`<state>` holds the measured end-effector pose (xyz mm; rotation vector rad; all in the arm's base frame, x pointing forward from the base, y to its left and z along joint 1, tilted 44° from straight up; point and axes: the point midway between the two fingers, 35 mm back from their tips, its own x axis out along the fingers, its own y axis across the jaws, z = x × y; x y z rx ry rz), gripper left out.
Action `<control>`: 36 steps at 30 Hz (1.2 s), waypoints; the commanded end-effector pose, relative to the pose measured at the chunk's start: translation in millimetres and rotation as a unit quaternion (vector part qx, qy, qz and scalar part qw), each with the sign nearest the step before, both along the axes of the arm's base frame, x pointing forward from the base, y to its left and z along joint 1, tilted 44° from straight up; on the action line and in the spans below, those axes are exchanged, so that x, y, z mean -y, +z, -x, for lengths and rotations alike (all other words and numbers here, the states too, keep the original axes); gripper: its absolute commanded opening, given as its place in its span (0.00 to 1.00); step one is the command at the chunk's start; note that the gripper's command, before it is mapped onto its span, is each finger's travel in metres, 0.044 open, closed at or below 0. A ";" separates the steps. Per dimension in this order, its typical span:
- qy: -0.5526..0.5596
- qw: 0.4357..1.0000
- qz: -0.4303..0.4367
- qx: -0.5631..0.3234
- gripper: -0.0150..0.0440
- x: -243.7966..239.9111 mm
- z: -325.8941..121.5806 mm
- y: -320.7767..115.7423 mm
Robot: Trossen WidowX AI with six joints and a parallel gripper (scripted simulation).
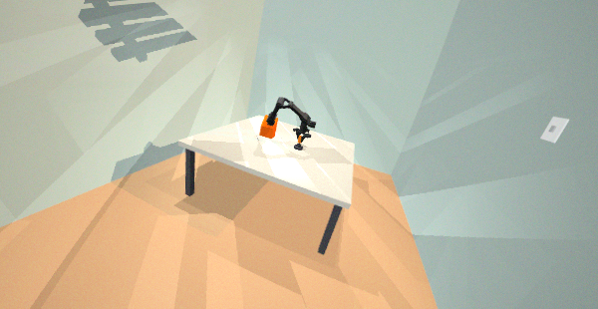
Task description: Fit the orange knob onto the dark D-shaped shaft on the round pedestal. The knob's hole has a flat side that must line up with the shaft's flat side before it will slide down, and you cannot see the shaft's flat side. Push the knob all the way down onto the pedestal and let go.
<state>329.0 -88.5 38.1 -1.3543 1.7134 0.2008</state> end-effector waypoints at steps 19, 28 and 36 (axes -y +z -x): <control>0.078 0.994 0.003 -0.072 0.25 -5.0 1.6 0.2; 0.078 0.994 0.004 -0.072 0.25 -2.3 0.6 1.5; 0.078 0.994 0.004 -0.072 0.25 0.3 0.2 -0.5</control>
